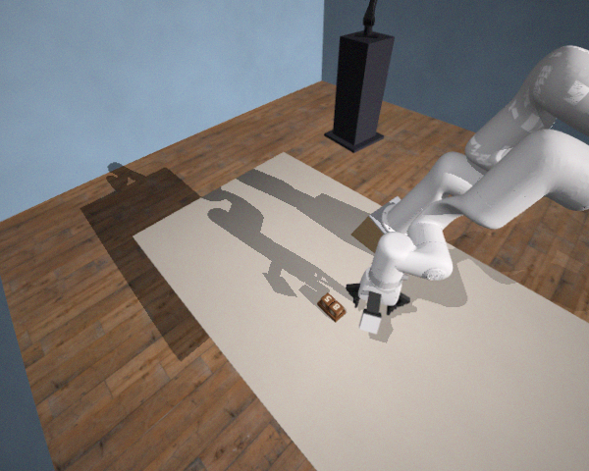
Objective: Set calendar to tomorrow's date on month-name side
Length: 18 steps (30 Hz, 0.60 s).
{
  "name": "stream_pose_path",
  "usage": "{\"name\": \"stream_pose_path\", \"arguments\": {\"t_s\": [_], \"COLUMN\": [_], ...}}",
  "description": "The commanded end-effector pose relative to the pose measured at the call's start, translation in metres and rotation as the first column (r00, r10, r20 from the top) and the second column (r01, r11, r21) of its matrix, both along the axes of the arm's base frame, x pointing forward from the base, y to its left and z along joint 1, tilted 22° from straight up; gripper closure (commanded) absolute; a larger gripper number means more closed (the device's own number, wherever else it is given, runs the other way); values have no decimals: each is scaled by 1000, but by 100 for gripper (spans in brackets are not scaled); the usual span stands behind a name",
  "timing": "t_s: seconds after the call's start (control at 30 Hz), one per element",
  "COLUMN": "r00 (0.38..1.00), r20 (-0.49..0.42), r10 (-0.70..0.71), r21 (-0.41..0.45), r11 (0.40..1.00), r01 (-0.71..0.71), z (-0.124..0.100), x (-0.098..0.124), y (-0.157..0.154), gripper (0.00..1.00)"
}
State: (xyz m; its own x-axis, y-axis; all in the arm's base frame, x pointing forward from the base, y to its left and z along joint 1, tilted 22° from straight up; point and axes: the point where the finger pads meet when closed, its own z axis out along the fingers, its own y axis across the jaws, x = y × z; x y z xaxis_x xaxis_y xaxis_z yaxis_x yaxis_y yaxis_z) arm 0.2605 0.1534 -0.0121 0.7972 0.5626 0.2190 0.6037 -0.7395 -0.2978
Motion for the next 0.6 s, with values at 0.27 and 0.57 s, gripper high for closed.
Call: {"name": "stream_pose_path", "arguments": {"t_s": [0.27, 0.57], "r00": [1000, 992], "r20": [-1, 44], "r10": [9, 122], "r21": [-1, -3], "r11": [1000, 992], "r01": [-9, -122], "z": [13, 6], "x": [1, 22], "y": [-5, -22], "gripper": [0, 0]}}
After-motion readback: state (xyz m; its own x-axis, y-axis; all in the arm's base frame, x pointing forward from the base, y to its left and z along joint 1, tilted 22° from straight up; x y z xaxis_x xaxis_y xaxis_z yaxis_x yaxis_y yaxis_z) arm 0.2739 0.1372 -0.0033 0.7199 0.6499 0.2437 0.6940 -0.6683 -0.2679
